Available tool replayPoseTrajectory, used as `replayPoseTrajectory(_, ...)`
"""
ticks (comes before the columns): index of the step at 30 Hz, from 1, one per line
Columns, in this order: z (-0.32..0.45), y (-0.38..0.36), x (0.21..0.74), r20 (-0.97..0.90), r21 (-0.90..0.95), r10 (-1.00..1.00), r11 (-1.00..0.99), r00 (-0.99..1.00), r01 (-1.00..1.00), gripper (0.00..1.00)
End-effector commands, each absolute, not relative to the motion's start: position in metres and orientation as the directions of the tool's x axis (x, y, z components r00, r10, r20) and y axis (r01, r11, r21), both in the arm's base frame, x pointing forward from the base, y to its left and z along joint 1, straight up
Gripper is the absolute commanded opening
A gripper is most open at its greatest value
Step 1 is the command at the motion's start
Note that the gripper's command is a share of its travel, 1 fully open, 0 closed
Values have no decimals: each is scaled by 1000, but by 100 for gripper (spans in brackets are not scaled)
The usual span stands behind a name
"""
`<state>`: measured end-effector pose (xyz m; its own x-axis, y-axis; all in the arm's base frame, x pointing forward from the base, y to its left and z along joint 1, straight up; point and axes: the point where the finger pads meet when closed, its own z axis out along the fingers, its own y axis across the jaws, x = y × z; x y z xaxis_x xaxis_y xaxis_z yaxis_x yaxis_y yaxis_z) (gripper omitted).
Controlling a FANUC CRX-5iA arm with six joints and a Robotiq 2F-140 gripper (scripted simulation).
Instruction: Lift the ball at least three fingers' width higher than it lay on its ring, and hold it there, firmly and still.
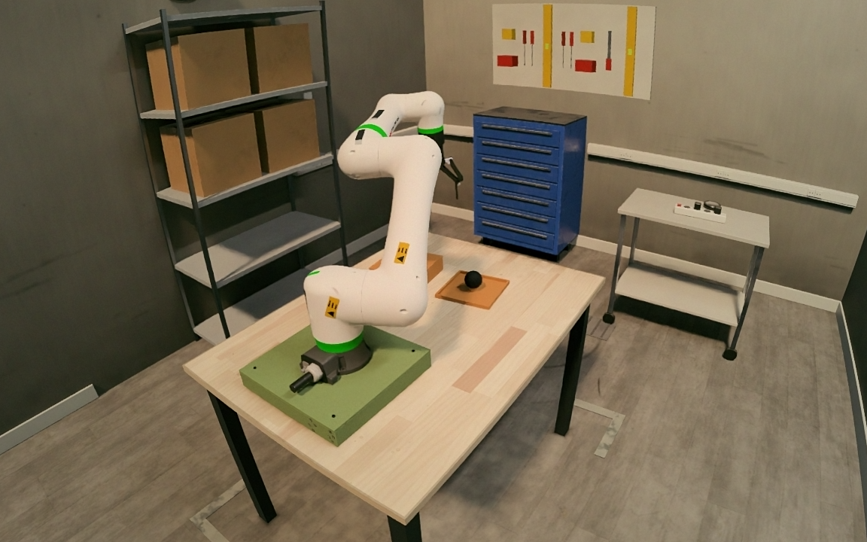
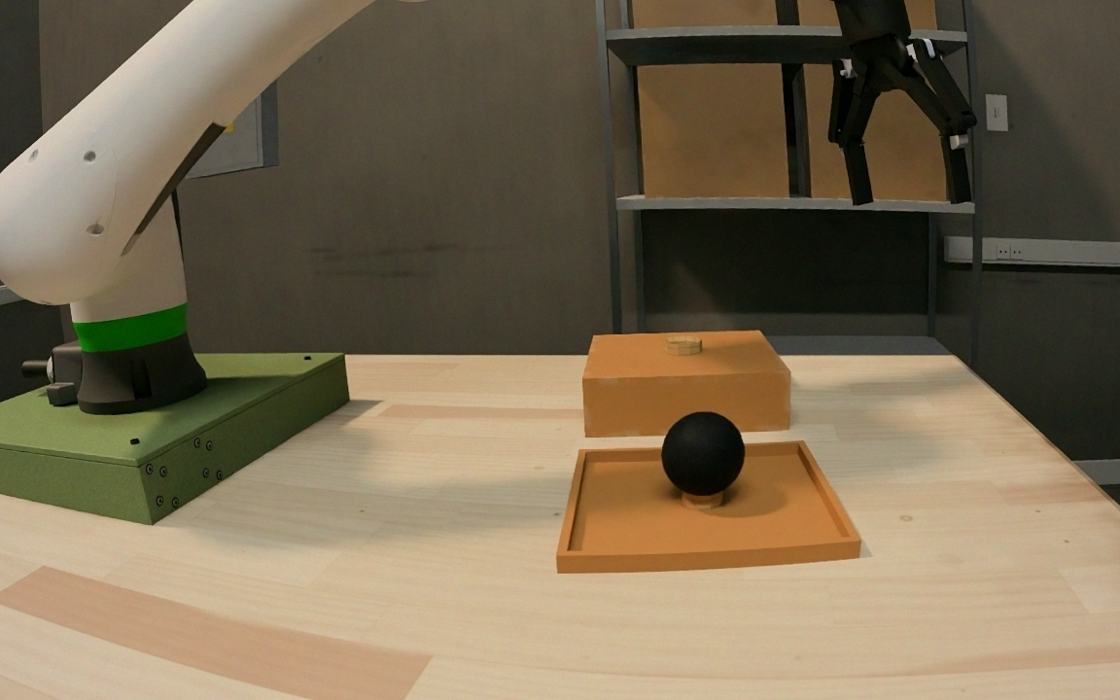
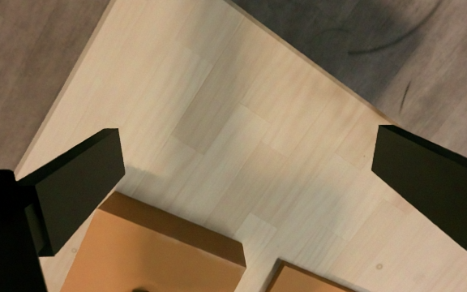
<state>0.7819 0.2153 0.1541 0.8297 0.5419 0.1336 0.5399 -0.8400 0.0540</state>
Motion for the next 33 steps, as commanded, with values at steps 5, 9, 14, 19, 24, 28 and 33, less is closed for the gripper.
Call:
replayPoseTrajectory(5,156,215,782,136,55,542,-840,829,540,100)
replayPoseTrajectory(9,156,215,782,136,55,542,-840,829,540,100)
replayPoseTrajectory(14,156,215,782,136,55,542,-840,829,540,100)
replayPoseTrajectory(19,156,214,782,135,56,546,-838,827,543,100)
replayPoseTrajectory(24,152,176,770,108,69,654,-757,749,650,100)
replayPoseTrajectory(28,147,143,757,84,74,737,-676,671,733,100)
replayPoseTrajectory(33,142,112,740,62,74,810,-587,583,806,100)
